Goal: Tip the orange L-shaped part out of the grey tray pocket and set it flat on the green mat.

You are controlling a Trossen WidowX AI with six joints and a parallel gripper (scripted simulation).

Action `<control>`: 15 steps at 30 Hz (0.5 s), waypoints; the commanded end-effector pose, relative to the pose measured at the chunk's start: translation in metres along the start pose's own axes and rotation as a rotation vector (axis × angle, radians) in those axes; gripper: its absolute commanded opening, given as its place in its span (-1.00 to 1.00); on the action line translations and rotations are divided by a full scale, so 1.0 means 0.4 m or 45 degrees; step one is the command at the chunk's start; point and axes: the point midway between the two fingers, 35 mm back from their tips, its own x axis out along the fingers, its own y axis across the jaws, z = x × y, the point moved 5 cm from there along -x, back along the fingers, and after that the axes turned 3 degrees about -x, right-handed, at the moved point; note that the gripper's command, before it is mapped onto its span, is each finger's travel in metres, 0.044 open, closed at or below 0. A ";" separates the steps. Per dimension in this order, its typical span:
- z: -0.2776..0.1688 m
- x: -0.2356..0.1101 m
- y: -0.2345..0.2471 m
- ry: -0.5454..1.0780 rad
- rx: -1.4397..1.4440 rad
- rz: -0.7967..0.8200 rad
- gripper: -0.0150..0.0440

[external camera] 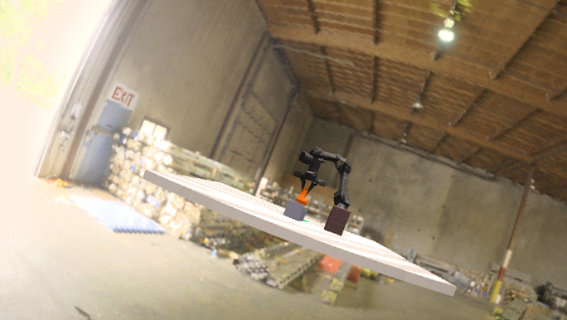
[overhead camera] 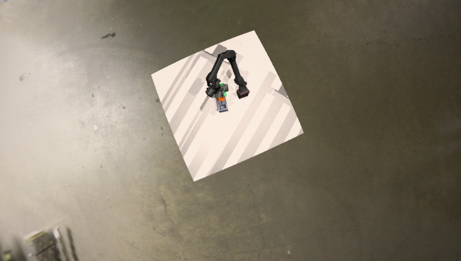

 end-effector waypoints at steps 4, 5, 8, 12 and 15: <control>-0.067 0.002 0.011 0.010 -0.008 -0.001 -0.49; -0.079 0.001 0.013 0.010 -0.008 -0.001 -0.49; -0.114 0.001 0.018 0.011 -0.008 -0.001 -0.49; -0.158 0.001 0.025 0.012 -0.008 -0.001 -0.49; -0.191 0.001 0.031 0.013 -0.008 -0.001 -0.49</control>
